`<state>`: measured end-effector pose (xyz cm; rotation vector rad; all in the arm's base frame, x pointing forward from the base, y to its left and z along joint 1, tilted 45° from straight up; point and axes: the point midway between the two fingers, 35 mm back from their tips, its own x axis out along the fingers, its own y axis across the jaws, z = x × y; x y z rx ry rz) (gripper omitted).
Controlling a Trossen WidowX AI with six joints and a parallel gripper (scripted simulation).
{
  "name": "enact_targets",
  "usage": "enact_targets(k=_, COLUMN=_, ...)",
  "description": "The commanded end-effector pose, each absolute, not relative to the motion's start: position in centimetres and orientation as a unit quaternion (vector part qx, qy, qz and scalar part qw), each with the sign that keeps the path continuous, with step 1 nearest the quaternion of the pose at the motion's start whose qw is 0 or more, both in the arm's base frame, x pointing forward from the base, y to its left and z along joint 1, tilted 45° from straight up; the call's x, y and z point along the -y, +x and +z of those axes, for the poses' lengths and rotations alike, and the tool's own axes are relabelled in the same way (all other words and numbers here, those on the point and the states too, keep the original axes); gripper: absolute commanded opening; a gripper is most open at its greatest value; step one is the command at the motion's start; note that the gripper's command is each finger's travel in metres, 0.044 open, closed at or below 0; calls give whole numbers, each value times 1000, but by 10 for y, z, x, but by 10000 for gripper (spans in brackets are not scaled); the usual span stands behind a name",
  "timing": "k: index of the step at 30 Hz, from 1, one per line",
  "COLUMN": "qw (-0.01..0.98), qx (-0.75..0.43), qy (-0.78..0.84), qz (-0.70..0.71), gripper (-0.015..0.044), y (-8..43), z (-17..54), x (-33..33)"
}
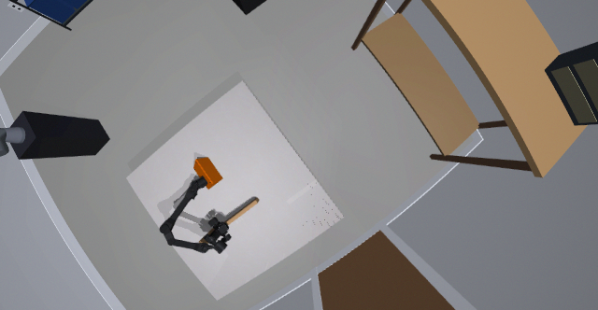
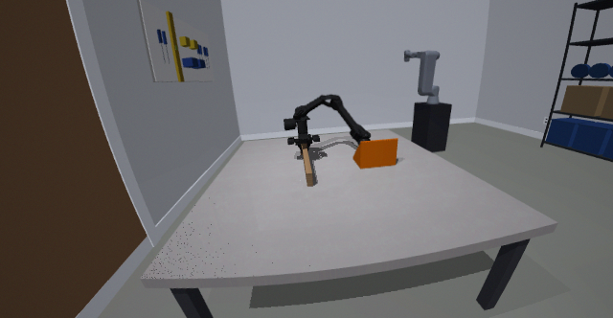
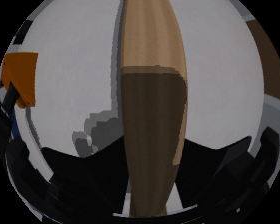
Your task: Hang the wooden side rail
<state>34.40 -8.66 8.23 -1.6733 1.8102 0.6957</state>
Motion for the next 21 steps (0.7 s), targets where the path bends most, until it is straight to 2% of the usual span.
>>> enact_targets(k=1, qw=286, qx=-673, qy=-631, qz=259, gripper=0, y=346, z=86, x=84)
enact_targets(k=21, qw=286, qx=-673, qy=-631, qz=259, gripper=0, y=347, z=88, x=85)
